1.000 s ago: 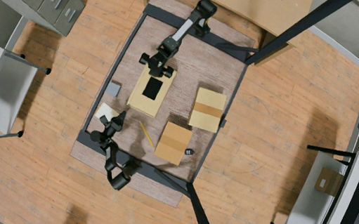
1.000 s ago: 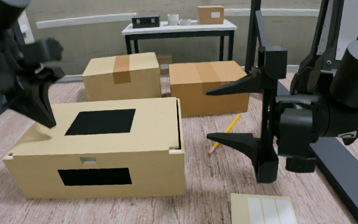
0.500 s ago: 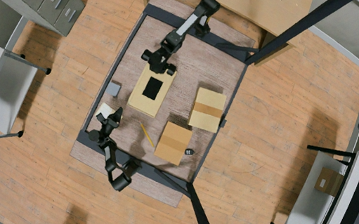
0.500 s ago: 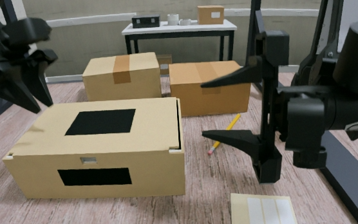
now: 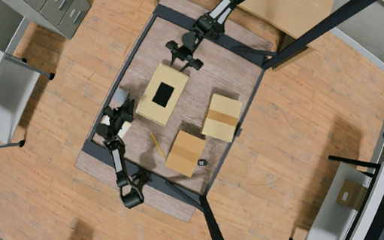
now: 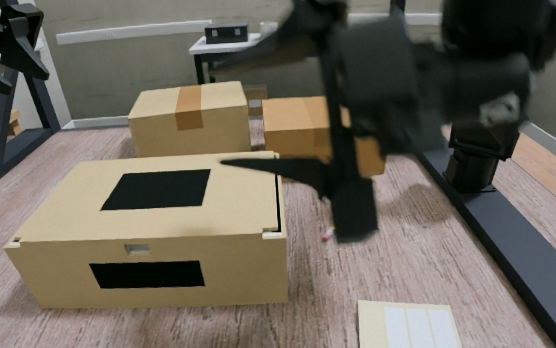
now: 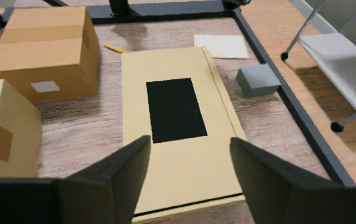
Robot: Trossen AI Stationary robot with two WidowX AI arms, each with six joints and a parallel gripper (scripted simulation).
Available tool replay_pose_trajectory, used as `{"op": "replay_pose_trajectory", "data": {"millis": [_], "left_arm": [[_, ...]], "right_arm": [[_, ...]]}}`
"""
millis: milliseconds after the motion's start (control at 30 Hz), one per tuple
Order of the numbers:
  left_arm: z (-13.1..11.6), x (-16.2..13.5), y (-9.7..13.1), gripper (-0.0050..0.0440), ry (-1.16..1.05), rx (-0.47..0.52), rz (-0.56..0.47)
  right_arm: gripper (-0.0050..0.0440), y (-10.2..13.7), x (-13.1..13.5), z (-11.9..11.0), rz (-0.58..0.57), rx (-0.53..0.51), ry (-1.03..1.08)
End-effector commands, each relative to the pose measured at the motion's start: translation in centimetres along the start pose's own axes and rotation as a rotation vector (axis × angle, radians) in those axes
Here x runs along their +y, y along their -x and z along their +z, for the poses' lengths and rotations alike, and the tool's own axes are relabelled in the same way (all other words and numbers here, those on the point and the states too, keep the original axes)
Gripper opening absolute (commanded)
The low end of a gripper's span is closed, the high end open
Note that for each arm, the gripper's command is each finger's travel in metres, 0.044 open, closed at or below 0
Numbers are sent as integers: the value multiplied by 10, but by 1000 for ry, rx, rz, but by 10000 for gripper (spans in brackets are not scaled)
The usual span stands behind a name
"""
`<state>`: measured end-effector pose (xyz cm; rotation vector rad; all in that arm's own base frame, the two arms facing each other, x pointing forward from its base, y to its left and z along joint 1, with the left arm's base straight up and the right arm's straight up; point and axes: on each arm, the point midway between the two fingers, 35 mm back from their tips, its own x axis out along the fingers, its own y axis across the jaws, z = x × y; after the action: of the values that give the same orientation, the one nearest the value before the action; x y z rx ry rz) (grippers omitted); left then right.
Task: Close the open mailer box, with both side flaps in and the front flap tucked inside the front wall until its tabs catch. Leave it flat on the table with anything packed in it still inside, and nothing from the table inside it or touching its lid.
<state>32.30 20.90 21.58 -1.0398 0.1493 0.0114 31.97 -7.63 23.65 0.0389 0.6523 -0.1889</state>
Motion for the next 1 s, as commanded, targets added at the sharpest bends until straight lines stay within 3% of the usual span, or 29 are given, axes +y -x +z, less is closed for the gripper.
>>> {"op": "replay_pose_trajectory", "data": {"millis": [0, 433, 700, 900, 967], "left_arm": [[16, -41, -17, 300, -122, -9, 12], [8, -125, -50, 300, -375, 29, 124], [-12, -193, -42, 300, -598, 72, 202], [-28, -237, -20, 300, -773, 114, 255], [-28, -237, -20, 300, -773, 114, 255]], "right_arm": [[240, 12, 3, 6, 5, -50, -21], [240, 15, 2, 10, 4, -66, -25], [240, 14, 2, 10, 3, -60, -26], [240, 14, 2, 10, 3, -60, -26], [240, 14, 2, 10, 3, -60, -26]]}}
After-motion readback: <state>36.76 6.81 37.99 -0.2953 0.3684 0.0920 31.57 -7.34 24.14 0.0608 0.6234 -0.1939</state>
